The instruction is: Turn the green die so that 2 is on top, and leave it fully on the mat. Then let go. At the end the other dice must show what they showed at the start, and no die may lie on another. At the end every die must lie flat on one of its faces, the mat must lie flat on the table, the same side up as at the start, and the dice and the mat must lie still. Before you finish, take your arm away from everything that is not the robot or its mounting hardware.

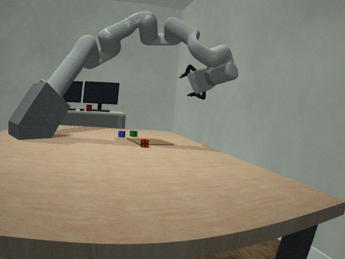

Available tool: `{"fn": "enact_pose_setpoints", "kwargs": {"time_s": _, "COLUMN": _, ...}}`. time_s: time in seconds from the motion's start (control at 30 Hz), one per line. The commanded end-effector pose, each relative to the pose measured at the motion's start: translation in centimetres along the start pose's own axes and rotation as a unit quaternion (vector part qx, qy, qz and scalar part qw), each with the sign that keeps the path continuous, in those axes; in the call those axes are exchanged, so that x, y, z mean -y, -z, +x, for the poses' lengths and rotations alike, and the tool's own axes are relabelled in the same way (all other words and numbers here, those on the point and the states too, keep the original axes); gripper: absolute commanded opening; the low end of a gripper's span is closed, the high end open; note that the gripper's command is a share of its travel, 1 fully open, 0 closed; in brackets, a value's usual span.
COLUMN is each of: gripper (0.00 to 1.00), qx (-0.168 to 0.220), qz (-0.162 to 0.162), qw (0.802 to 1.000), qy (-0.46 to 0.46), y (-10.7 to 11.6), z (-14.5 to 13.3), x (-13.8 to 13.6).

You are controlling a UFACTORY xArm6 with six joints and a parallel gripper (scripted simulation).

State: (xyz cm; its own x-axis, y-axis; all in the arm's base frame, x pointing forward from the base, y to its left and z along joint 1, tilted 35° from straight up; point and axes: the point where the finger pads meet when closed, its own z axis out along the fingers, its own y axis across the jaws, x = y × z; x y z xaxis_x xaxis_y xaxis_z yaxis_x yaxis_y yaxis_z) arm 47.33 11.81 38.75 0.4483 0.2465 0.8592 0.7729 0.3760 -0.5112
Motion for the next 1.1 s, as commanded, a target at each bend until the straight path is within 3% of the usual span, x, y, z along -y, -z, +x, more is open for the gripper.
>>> {"fn": "enact_pose_setpoints", "kwargs": {"time_s": 0.0, "gripper": 1.00, "qx": -0.005, "qz": -0.039, "qw": 0.999, "qy": -0.033, "y": 0.6, "z": -0.4, "x": -0.9}}
{"fn": "enact_pose_setpoints", "kwargs": {"time_s": 0.03, "gripper": 1.00, "qx": -0.011, "qz": -0.072, "qw": 0.995, "qy": -0.067, "y": 1.2, "z": -1.3, "x": -1.8}}
{"fn": "enact_pose_setpoints", "kwargs": {"time_s": 0.27, "gripper": 1.00, "qx": -0.026, "qz": -0.144, "qw": 0.979, "qy": -0.143, "y": 3.0, "z": -3.5, "x": -3.5}}
{"fn": "enact_pose_setpoints", "kwargs": {"time_s": 0.5, "gripper": 1.00, "qx": -0.045, "qz": -0.221, "qw": 0.948, "qy": -0.224, "y": 5.1, "z": -6.6, "x": -4.8}}
{"fn": "enact_pose_setpoints", "kwargs": {"time_s": 0.6, "gripper": 1.00, "qx": -0.045, "qz": -0.221, "qw": 0.948, "qy": -0.224, "y": 5.1, "z": -6.6, "x": -4.8}}
{"fn": "enact_pose_setpoints", "kwargs": {"time_s": 0.63, "gripper": 1.00, "qx": -0.057, "qz": -0.259, "qw": 0.927, "qy": -0.264, "y": 6.3, "z": -8.3, "x": -5.3}}
{"fn": "enact_pose_setpoints", "kwargs": {"time_s": 0.93, "gripper": 1.00, "qx": -0.082, "qz": -0.333, "qw": 0.875, "qy": -0.342, "y": 8.8, "z": -12.4, "x": -5.7}}
{"fn": "enact_pose_setpoints", "kwargs": {"time_s": 1.07, "gripper": 1.00, "qx": -0.100, "qz": -0.378, "qw": 0.835, "qy": -0.387, "y": 10.4, "z": -15.2, "x": -5.6}}
